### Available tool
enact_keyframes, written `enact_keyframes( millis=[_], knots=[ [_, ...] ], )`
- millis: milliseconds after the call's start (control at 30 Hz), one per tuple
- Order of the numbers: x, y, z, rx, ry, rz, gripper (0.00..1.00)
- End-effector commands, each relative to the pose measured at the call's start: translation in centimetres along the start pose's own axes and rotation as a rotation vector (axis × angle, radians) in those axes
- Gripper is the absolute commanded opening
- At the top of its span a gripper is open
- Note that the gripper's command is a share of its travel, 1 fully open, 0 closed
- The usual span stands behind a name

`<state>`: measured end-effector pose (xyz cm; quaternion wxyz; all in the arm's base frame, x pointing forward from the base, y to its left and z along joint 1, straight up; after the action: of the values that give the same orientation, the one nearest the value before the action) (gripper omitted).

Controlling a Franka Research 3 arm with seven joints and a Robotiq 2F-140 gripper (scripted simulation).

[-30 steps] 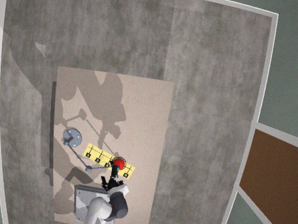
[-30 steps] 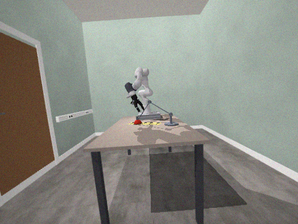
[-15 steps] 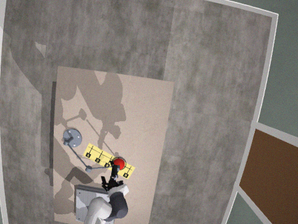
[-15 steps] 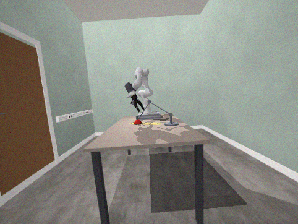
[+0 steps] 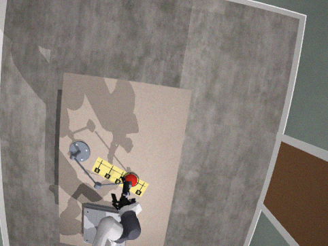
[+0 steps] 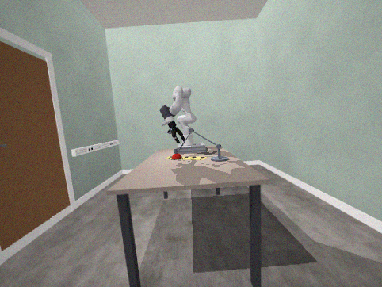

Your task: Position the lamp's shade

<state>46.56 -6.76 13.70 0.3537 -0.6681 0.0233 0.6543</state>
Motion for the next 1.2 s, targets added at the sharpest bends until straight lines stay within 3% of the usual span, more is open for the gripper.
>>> enact_keyframes(
  millis=[0, 933, 1167],
  knots=[
    [0.0, 0.0, 0.0, 0.000, 0.000, 0.000, 1.00],
    [0.0, 0.0, 0.0, 0.000, 0.000, 0.000, 1.00],
    [-3.0, 0.0, 0.0, 0.000, 0.000, 0.000, 1.00]
  ],
)
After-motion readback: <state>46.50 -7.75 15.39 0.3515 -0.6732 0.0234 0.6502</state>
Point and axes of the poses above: the point where the finger pads meet when closed, its own x axis out along the fingers, its own z axis across the jaws, y = z × x, the point moved 4 cm from there along -x, back along the fingers, and after that the axes turned 12 degrees about x, right-handed, at the moved point
